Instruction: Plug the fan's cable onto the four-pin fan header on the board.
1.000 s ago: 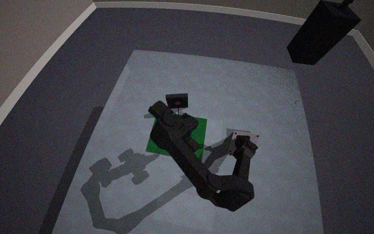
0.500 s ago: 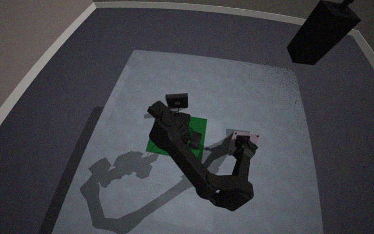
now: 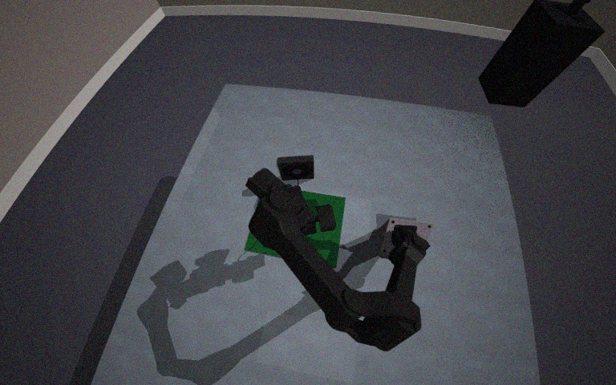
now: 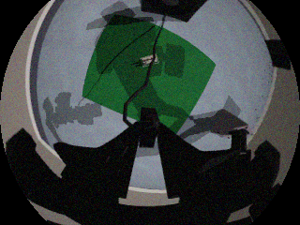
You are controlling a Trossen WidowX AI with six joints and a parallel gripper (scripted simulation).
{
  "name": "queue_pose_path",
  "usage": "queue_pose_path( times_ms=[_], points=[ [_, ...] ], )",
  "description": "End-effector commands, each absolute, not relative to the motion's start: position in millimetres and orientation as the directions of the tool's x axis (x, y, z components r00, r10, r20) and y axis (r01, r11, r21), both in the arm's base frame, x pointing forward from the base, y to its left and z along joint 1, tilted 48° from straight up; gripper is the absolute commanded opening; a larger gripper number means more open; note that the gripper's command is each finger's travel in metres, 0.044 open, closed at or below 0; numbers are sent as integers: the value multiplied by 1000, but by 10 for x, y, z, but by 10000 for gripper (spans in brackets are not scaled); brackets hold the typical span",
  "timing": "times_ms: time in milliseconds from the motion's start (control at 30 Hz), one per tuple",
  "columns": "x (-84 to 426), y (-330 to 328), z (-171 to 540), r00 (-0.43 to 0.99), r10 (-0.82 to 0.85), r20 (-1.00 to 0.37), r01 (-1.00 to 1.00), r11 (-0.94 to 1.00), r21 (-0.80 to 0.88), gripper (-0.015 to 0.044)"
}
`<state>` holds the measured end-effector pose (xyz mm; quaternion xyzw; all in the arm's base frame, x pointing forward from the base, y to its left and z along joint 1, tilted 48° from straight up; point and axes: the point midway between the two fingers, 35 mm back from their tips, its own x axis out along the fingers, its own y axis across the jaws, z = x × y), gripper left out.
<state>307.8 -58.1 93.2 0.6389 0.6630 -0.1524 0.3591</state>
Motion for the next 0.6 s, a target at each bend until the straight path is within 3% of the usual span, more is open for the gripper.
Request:
queue_pose_path(
  times_ms=[0,167,567],
  points=[
    [3097,-582,942,78,739,-669,899,237,367,0],
    [3103,-583,942,78,739,-669,841,312,443,0],
    [3064,-527,889,46,697,-715,843,357,402,0]
  ],
)
